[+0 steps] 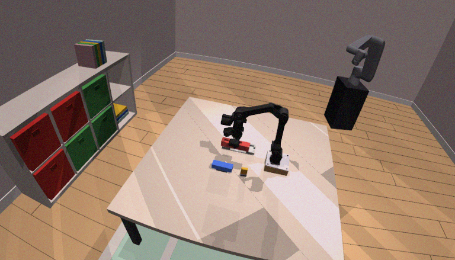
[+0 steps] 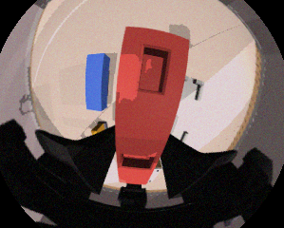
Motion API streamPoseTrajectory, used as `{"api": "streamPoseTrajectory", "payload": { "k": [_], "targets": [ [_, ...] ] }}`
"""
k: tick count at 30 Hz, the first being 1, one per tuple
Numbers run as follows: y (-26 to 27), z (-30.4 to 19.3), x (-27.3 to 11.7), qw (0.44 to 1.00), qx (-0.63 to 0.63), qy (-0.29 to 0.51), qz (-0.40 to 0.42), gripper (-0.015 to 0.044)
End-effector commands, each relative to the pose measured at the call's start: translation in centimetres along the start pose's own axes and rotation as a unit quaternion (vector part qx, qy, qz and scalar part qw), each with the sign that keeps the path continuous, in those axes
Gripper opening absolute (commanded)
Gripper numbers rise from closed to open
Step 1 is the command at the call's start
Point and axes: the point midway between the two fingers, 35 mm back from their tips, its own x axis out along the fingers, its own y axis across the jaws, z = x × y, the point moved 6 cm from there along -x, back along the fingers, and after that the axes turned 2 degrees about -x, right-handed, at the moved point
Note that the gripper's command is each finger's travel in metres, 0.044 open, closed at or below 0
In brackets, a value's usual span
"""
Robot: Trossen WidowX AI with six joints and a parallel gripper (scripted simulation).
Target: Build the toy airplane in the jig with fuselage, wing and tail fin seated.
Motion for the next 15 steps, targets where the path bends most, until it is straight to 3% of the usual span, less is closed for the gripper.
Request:
{"api": "streamPoseTrajectory", "payload": {
  "k": [1,15],
  "targets": [
    [0.0,-0.2,-1.3,1.000,-0.003,-0.005,-0.001,0.0000],
    [-3.3,-0.2,0.6,1.000,-0.005,-0.005,-0.002,0.0000]
  ]
}}
